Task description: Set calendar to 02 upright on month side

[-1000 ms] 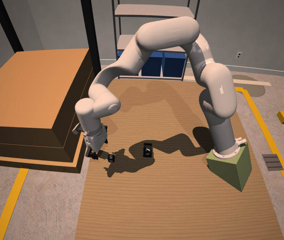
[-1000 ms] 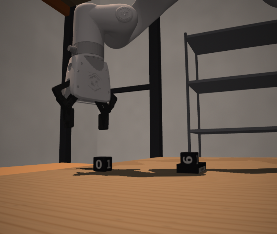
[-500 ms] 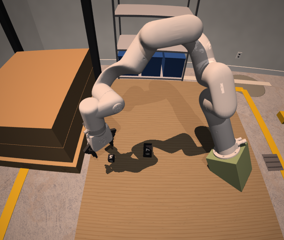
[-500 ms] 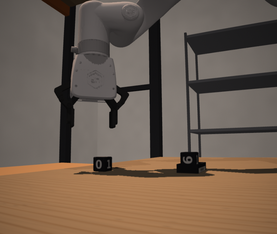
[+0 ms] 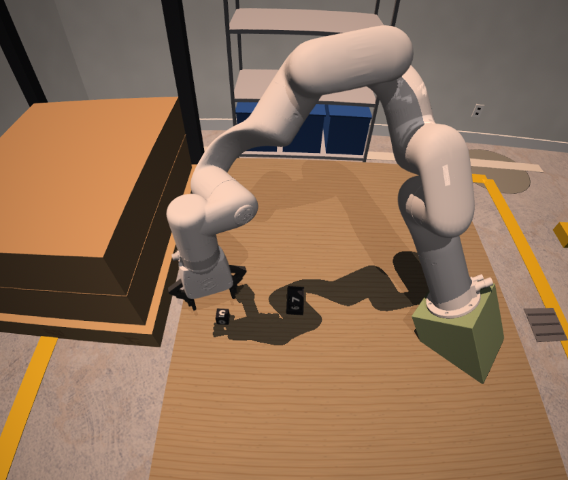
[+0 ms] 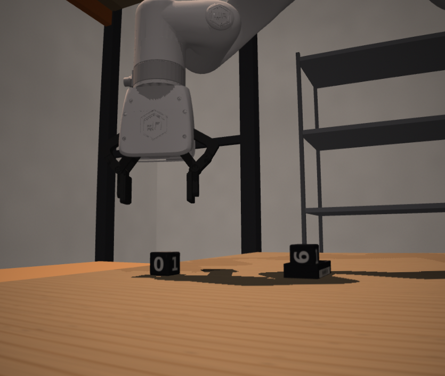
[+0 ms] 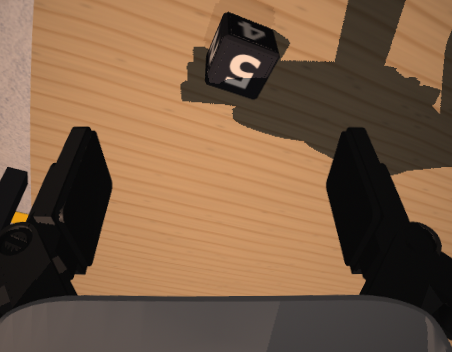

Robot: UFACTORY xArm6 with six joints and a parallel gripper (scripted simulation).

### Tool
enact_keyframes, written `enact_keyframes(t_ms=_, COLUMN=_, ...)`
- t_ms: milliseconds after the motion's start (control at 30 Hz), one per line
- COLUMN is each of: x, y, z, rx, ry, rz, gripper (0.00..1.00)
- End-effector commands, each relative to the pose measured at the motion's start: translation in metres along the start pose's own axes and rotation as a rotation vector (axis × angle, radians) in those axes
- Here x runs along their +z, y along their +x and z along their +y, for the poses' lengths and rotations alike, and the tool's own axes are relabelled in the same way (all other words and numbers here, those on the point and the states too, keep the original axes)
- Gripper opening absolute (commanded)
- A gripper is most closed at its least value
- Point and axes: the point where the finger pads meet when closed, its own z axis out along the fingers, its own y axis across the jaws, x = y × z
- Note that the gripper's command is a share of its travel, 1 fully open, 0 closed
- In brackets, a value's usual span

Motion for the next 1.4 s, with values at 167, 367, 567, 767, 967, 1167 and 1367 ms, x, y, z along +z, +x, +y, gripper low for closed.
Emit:
enact_keyframes(t_ms=167, x=-0.0023, y=-0.0033, z=0.0087, rx=0.296, ry=0.011, rz=0.013, gripper=1.0)
enact_keyframes(t_ms=367, x=-0.0025, y=-0.0042, z=0.0112, rx=0.367, ry=0.012, rz=0.013, gripper=1.0)
enact_keyframes(t_ms=567, x=-0.0025, y=-0.0043, z=0.0114, rx=0.375, ry=0.012, rz=0.013, gripper=0.47)
enact_keyframes(t_ms=767, x=-0.0025, y=-0.0043, z=0.0114, rx=0.375, ry=0.012, rz=0.013, gripper=0.47)
enact_keyframes(t_ms=967, x=-0.0025, y=-0.0043, z=0.0114, rx=0.375, ry=0.012, rz=0.013, gripper=0.47)
enact_keyframes(t_ms=1167, x=-0.0025, y=-0.0043, z=0.0114, rx=0.375, ry=0.012, rz=0.013, gripper=0.47)
enact_keyframes(t_ms=1367, x=-0.0025, y=-0.0043, z=0.0114, rx=0.375, ry=0.012, rz=0.013, gripper=0.47)
